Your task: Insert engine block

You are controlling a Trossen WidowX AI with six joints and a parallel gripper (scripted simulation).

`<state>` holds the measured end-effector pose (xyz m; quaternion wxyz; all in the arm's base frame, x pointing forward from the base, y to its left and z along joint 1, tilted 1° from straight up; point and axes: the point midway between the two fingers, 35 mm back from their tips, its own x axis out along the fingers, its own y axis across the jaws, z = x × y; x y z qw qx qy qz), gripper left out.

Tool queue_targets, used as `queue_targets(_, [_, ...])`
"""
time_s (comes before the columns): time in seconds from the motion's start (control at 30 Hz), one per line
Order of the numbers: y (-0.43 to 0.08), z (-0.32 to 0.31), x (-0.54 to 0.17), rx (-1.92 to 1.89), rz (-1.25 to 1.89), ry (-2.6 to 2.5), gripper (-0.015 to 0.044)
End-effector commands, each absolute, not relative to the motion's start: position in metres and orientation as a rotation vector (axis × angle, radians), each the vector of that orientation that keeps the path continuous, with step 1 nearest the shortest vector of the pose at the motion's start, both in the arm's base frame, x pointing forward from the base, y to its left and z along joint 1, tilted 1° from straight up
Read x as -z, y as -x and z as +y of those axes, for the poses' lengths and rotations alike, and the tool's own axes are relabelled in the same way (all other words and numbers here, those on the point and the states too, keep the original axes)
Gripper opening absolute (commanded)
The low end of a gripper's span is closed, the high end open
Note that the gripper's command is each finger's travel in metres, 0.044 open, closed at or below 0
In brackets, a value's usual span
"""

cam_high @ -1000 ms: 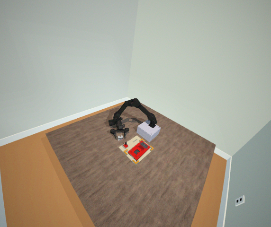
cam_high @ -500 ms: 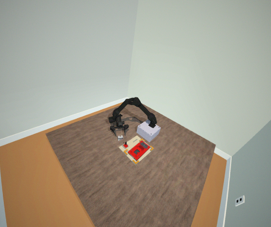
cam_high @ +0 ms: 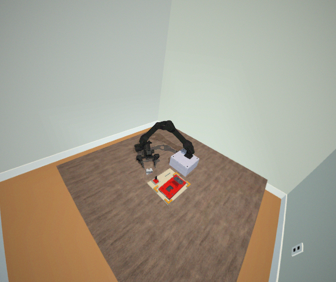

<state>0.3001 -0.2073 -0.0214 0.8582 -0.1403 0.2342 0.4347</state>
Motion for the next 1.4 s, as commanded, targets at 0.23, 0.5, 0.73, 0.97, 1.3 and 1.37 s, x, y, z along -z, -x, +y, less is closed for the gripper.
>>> queue_targets(0.23, [-0.301,-0.202,0.022,-0.877,0.645,0.130,0.0440])
queue_targets(0.5, [-0.302,-0.196,0.023,-0.800,0.830,-0.062,0.0440])
queue_targets(0.73, [-0.302,-0.192,0.023,-0.701,0.985,-0.222,0.0440])
queue_targets(0.97, [-0.303,-0.189,0.023,-0.574,1.128,-0.375,0.0440])
queue_targets(1.3, [-0.304,-0.185,0.022,-0.345,1.300,-0.582,0.0440])
queue_targets(1.37, [-0.304,-0.184,0.021,-0.294,1.328,-0.621,0.0440])
